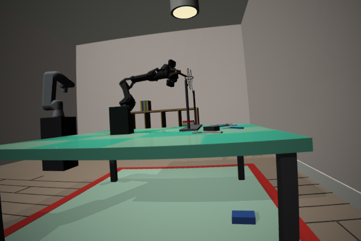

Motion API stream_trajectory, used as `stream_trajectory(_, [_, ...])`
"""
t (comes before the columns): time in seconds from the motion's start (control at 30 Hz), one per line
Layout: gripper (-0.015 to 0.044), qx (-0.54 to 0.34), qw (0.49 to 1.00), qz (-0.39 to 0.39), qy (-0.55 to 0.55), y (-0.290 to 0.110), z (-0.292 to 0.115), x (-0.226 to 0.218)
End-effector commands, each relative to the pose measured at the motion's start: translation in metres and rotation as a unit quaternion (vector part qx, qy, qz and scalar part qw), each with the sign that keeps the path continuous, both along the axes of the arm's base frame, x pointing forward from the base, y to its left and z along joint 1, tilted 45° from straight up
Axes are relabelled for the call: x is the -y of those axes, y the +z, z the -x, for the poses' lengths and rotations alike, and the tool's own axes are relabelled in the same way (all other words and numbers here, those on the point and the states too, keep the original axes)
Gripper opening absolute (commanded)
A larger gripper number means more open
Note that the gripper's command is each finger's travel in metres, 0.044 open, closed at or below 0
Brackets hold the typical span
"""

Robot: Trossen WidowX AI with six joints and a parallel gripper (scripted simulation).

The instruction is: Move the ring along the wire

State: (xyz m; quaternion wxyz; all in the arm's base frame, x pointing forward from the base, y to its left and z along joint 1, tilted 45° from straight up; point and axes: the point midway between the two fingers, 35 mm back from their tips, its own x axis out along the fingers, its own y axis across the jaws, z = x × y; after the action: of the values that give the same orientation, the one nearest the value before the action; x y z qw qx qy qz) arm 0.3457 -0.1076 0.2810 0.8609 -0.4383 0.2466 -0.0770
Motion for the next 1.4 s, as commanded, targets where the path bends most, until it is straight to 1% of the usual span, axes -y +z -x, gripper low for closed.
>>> stream_trajectory(0.0, [-0.015,0.001,1.0,-0.031,-0.001,-0.002,0.0,-0.001])
stream_trajectory(0.33, [-0.015,0.004,0.992,-0.13,-0.001,-0.012,0.0,-0.009])
stream_trajectory(0.67, [-0.015,0.006,0.973,-0.23,0.0,-0.02,-0.001,-0.02])
stream_trajectory(1.0, [-0.015,0.009,0.944,-0.329,0.001,-0.026,-0.001,-0.033])
stream_trajectory(1.37, [-0.015,0.012,0.901,-0.433,0.003,-0.03,-0.002,-0.047])
